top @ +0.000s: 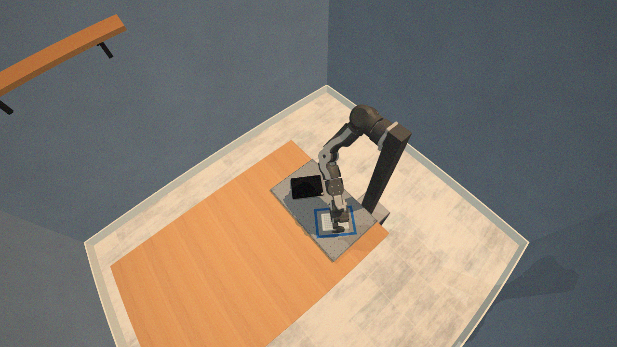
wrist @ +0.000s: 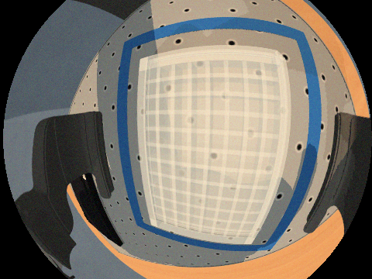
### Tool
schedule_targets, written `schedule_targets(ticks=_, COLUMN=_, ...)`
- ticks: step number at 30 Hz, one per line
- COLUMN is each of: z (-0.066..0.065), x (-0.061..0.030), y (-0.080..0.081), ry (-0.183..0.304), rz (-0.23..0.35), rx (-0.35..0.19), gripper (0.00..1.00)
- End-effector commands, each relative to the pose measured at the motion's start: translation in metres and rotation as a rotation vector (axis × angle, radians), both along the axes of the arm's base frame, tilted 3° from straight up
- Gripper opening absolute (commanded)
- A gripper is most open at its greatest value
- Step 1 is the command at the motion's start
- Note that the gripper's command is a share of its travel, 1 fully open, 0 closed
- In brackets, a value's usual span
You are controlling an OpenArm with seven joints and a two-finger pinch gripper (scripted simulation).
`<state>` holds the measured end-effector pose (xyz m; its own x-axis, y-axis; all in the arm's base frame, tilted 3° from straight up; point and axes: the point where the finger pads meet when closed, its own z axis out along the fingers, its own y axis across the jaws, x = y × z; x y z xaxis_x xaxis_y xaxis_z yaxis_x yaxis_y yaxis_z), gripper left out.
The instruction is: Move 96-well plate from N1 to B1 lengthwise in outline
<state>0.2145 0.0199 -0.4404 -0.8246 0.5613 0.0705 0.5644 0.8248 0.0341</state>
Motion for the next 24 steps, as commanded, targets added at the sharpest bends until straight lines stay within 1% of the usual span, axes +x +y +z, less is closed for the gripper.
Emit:
schedule_targets(ticks=1, z=0.012, x=0.0028, y=-0.003, ry=0.002, rz=-0.023, rx=-0.021, gripper=0.77)
schedule_targets(ticks=2, z=0.020, x=0.0032, y=-0.003, ry=0.002, rz=-0.022, rx=-0.021, gripper=0.77)
schedule_targets(ticks=14, z=0.020, x=0.0032, y=-0.003, ry=0.002, rz=-0.022, rx=-0.021, gripper=0.77)
schedule_targets(ticks=15, z=0.029, x=0.0036, y=-0.001, ry=0.000, rz=-0.019, rx=-0.013, gripper=0.77)
schedule_targets(ticks=19, z=0.061, x=0.0048, y=-0.004, ry=0.002, rz=-0.023, rx=-0.021, gripper=0.77)
schedule_targets(ticks=24, z=0.061, x=0.0048, y=-0.004, ry=0.002, rz=-0.023, rx=-0.021, gripper=0.77)
